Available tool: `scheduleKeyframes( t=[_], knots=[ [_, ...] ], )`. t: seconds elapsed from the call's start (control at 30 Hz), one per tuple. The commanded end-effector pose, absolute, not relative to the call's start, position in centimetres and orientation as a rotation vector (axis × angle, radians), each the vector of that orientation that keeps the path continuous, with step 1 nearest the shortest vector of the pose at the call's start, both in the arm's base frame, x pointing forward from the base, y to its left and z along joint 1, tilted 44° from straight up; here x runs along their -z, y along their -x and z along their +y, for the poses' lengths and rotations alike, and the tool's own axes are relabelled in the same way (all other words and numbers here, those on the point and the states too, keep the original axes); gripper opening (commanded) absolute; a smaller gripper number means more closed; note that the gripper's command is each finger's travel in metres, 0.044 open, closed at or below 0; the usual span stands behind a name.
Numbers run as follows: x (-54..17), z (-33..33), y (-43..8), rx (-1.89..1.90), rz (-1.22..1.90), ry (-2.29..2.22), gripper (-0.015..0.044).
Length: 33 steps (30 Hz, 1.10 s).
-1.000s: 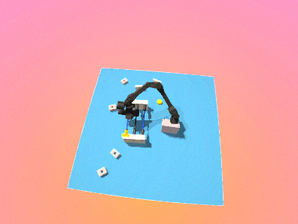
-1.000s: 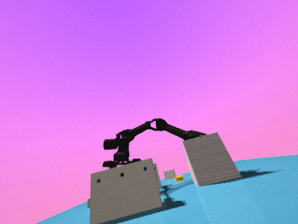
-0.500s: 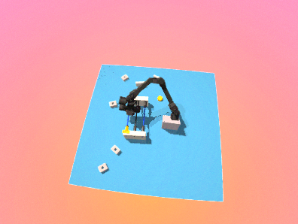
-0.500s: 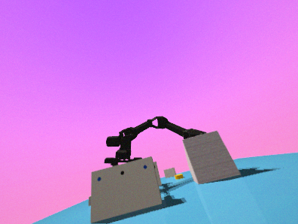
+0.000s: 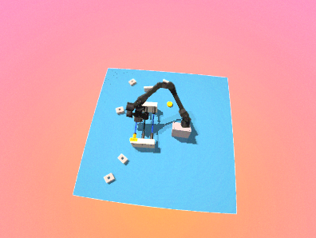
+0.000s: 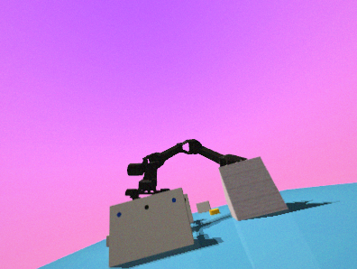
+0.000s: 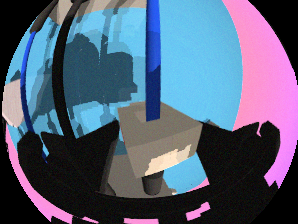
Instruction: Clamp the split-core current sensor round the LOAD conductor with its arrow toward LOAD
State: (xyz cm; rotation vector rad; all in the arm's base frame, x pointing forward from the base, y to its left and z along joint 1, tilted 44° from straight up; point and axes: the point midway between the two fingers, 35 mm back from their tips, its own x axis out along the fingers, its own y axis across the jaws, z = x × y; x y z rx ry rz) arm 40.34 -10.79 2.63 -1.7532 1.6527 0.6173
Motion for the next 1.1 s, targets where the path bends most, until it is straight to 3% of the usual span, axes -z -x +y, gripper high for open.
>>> scheduleKeyframes(
  t=[0.0,0.1,0.8,1.07],
  knots=[
    [-2.60,-10.75,-40.37,-0.620,1.659,1.745,0.0440],
    [-2.63,-10.79,-40.32,-0.618,1.654,1.752,0.0361],
    [-2.63,-10.79,-40.32,-0.618,1.654,1.752,0.0220],
    [-2.63,-10.69,-40.32,-0.615,1.651,1.753,0.0010]
  ],
)
